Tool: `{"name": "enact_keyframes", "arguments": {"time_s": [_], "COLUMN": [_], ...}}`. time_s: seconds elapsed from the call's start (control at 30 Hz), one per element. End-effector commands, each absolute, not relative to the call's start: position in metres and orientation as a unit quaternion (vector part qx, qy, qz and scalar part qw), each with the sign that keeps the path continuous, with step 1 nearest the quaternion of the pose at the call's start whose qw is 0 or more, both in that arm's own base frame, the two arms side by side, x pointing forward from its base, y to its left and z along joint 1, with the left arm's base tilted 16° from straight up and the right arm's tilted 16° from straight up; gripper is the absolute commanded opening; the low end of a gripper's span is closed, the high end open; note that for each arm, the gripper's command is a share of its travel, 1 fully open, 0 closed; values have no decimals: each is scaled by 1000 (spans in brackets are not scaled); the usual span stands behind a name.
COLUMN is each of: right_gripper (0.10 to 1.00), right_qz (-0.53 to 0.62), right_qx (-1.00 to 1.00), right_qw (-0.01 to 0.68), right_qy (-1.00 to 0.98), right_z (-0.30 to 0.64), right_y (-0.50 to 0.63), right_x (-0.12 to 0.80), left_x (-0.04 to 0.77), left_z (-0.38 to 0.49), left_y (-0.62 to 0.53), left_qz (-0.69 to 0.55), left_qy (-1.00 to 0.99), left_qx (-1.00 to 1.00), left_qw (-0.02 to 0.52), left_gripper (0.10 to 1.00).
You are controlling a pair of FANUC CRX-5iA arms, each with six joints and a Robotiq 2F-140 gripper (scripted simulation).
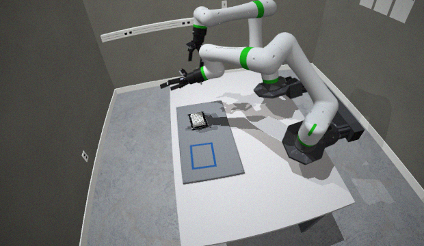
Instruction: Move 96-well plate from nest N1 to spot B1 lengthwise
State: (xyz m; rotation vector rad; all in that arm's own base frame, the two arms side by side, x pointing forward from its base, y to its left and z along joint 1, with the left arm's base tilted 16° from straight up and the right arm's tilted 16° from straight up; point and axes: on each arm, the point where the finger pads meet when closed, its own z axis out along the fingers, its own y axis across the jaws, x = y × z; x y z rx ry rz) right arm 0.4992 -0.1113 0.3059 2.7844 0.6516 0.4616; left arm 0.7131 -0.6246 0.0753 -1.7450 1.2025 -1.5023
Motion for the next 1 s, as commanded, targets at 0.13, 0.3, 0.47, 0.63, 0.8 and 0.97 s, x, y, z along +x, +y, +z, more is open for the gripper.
{"name": "enact_keyframes", "arguments": {"time_s": [0.13, 0.3, 0.47, 0.63, 0.8, 0.97], "right_gripper": [1000, 1000, 1000, 1000, 1000, 1000], "right_qz": [159, 159, 159, 159, 159, 159], "right_qx": [954, 954, 954, 954, 954, 954], "right_qw": [123, 123, 123, 123, 123, 123], "right_qy": [223, 223, 223, 223, 223, 223], "right_z": [307, 307, 307, 307, 307, 307], "right_y": [-111, -111, -111, -111, -111, -111], "right_x": [499, 499, 499, 499, 499, 499], "left_x": [711, 709, 705, 700, 696, 689], "left_z": [86, 94, 105, 119, 128, 145], "left_y": [-620, -615, -608, -598, -591, -578], "left_qz": [-557, -555, -553, -549, -547, -542], "left_qy": [440, 435, 427, 418, 411, 400], "left_qx": [-651, -655, -661, -669, -674, -684], "left_qw": [270, 271, 274, 276, 278, 281], "left_gripper": [1000, 1000, 1000, 1000, 1000, 1000]}}
